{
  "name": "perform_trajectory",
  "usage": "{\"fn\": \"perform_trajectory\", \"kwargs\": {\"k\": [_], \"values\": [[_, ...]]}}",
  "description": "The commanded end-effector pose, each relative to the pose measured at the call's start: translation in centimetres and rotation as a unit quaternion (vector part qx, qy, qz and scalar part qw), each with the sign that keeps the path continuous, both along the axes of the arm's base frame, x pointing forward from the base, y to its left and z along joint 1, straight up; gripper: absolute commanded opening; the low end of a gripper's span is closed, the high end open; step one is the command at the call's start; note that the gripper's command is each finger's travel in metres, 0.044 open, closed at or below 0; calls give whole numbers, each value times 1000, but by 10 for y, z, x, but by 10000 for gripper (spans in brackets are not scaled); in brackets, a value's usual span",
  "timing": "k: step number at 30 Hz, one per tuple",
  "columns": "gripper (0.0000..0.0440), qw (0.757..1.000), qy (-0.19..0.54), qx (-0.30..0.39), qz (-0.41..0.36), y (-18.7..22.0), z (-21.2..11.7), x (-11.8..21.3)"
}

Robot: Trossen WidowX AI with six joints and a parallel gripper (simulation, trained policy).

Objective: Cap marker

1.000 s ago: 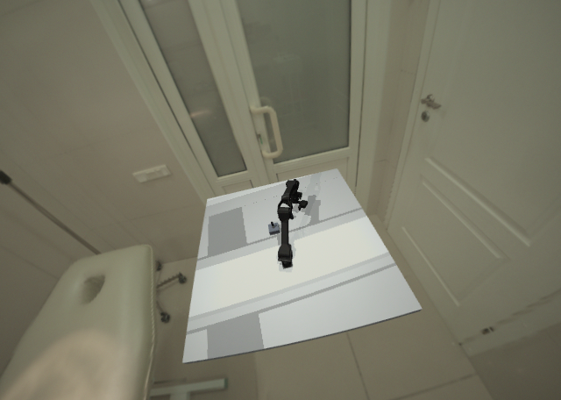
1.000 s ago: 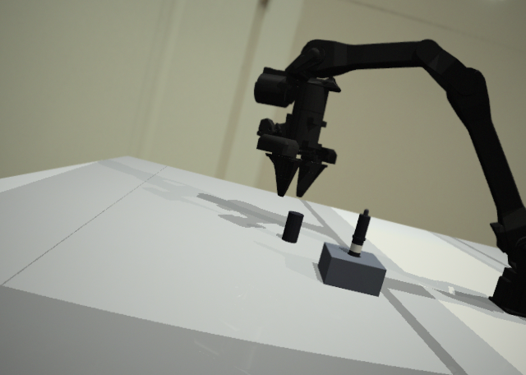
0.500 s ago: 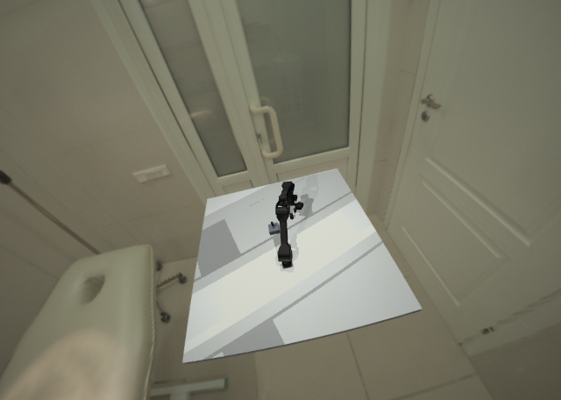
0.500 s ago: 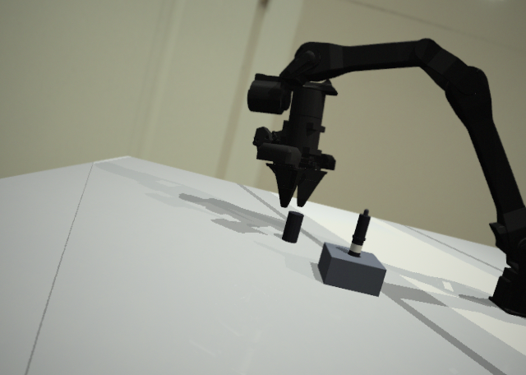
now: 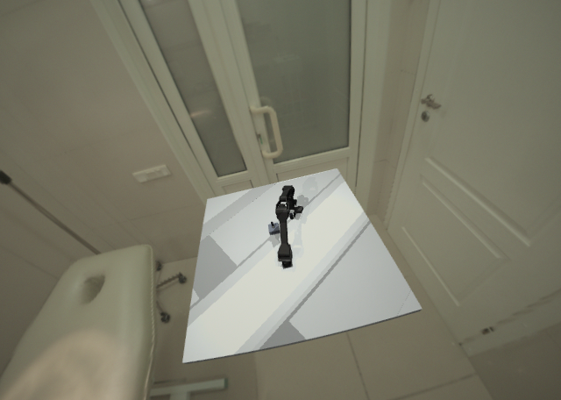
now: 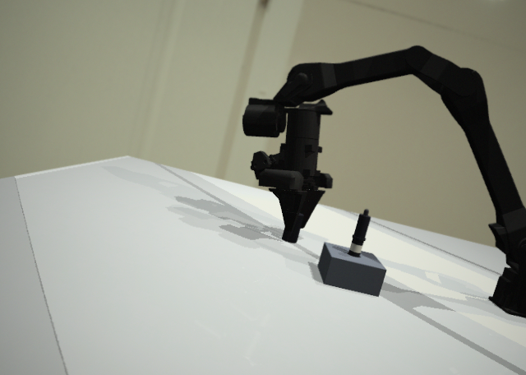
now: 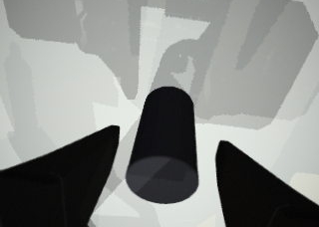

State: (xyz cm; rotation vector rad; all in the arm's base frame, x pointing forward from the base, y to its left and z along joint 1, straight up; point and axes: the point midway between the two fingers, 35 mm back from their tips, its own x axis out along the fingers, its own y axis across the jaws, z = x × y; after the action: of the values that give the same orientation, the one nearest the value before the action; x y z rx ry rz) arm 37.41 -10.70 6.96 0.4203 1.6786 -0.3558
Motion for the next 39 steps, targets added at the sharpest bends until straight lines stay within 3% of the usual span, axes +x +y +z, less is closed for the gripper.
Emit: {"fn": "perform_trajectory", "kwargs": {"k": [1,6,24,39], "values": [[181,1000,0,-7,10,-1,-3,-1],[50,1000,-12,-17,19,0,7,-1],[30,996,-64,-30,61,40,70,6],[2,994,-49,-14,92,105,105,-22]]}}
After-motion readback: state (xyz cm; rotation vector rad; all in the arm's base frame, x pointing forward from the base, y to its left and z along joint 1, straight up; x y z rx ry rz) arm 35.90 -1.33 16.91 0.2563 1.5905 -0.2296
